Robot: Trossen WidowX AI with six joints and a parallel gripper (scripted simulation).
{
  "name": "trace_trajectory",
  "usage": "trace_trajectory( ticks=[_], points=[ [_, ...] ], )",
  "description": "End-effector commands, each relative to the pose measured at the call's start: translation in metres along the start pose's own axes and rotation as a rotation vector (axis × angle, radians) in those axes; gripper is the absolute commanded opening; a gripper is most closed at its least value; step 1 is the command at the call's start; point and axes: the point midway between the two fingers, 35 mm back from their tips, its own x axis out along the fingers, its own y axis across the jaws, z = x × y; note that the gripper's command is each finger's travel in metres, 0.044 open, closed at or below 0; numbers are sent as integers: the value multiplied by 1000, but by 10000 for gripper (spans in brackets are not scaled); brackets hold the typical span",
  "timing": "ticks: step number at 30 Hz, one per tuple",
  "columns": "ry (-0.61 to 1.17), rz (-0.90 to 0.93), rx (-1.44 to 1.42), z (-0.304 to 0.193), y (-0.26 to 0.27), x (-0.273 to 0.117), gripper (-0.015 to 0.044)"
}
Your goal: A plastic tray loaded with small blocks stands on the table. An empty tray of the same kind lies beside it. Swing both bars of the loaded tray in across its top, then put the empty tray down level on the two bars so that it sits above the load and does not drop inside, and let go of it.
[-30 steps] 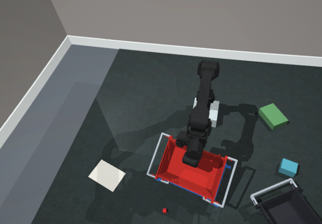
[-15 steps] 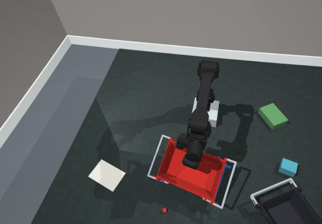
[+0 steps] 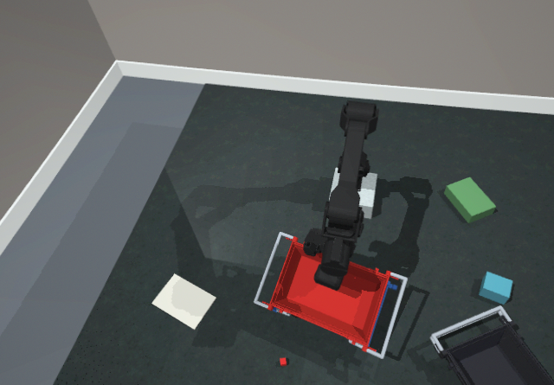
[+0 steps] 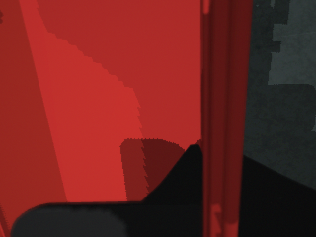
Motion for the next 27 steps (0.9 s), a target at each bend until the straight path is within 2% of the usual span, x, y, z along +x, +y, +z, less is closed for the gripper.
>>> trace_trajectory(
  ticks=[1,27],
  points=[
    [0,-6,3,0,-5,4,0],
    [0,-7,3,0,-14,18,0]
  ],
)
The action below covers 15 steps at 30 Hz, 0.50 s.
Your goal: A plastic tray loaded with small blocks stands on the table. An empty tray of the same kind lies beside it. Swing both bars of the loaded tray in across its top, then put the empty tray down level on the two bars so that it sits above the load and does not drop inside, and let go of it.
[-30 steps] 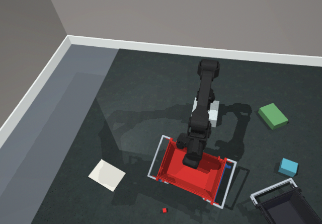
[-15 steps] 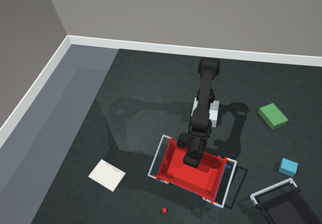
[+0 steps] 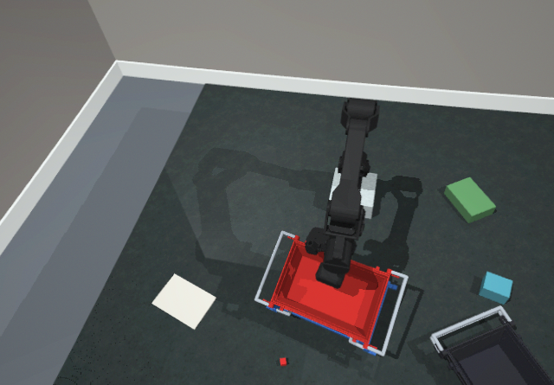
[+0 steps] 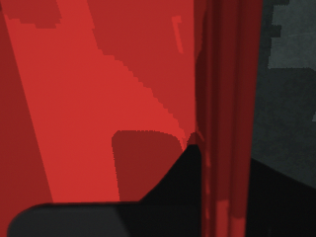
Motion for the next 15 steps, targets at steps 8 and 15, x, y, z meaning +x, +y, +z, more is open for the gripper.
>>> trace_trajectory(
  ticks=[8,15],
  points=[
    [1,-19,4,0,-7,9,0],
    [1,-19,4,0,-7,9,0]
  ],
)
